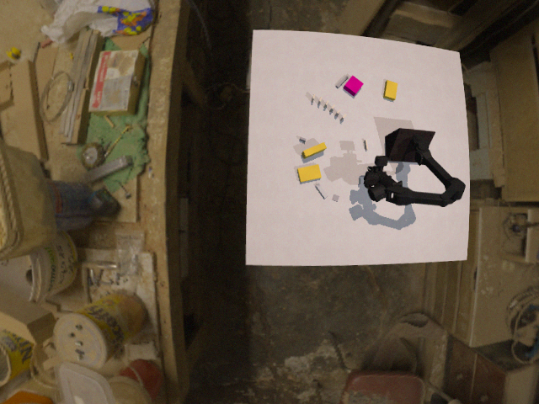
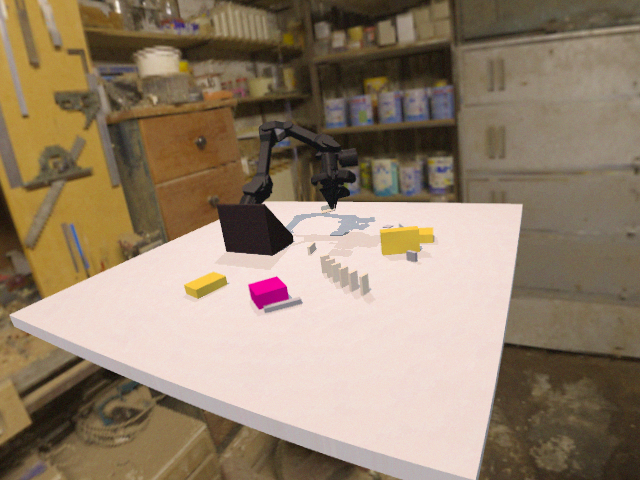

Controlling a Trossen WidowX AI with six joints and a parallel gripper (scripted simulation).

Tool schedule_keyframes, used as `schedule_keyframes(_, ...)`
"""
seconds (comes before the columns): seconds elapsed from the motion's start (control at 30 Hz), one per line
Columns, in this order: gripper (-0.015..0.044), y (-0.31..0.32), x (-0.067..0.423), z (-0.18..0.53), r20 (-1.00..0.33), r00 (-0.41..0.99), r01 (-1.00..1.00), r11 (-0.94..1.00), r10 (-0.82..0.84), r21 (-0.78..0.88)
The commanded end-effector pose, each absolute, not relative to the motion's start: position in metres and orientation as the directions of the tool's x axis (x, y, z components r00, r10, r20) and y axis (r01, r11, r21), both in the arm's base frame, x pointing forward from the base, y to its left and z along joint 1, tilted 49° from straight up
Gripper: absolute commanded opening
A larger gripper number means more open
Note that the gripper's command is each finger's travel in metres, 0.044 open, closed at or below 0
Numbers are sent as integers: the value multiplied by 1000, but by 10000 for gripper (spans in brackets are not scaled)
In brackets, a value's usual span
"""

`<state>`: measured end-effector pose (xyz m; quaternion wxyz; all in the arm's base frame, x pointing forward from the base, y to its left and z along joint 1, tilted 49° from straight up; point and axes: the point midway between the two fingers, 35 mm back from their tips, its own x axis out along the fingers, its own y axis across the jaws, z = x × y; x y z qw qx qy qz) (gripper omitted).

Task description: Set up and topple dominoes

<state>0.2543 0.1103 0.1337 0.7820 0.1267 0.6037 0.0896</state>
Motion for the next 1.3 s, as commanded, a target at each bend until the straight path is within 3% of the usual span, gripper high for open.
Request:
schedule_keyframes(0.0, 21, 113, 257, 129, -913, 336, 23, 966, 233, 256)
schedule_keyframes(0.6, 21, 128, 267, 138, -710, 701, 120, 968, 74, 219)
schedule_keyframes(1.27, 21, 135, 246, 171, -324, 946, 189, 839, -15, 511)
